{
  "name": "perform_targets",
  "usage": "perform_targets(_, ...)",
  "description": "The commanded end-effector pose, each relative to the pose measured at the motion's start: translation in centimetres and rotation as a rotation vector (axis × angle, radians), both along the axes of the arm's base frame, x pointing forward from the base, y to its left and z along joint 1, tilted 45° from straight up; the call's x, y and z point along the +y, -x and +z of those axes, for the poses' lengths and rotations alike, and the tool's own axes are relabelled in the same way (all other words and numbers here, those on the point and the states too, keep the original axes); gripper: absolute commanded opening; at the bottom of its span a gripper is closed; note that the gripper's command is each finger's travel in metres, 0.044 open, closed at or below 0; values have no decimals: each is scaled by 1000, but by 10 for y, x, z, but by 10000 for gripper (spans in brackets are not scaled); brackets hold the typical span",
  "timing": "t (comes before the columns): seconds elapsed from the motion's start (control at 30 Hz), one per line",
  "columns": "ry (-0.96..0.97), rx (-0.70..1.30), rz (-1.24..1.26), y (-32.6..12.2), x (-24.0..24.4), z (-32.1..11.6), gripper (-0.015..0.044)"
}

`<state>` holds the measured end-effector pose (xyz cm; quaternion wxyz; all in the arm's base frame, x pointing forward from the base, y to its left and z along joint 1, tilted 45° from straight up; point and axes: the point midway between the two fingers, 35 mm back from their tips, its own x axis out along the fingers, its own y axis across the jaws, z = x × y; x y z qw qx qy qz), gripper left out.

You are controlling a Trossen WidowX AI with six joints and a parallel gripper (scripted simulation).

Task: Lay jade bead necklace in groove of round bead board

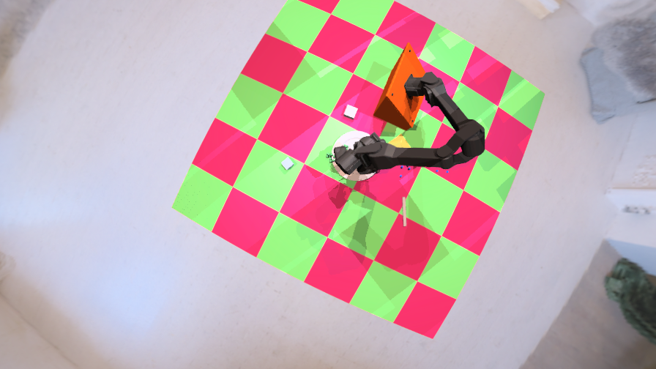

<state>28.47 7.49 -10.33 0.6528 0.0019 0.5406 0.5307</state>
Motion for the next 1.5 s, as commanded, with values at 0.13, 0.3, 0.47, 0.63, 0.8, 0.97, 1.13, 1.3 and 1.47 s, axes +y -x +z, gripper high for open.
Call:
perform_targets(0.13, 2, 0, 1, 0, -7, 6, 440)
perform_targets(0.3, 4, -4, 3, -1, -10, 10, 440)
perform_targets(0.47, 4, -4, 3, -1, -10, 10, 440)
perform_targets(0.63, 4, -4, 3, -1, -10, 10, 440)
perform_targets(0.8, 4, -4, 3, -1, -10, 10, 440)
perform_targets(0.97, 14, 43, -45, -4, -12, 9, 387)
perform_targets(1.13, 90, 391, -402, -21, -22, 0, 256)
perform_targets(1.3, 167, 752, -773, -38, -34, -9, 125)
perform_targets(1.47, 242, 1113, -1143, -54, -46, -18, 120)
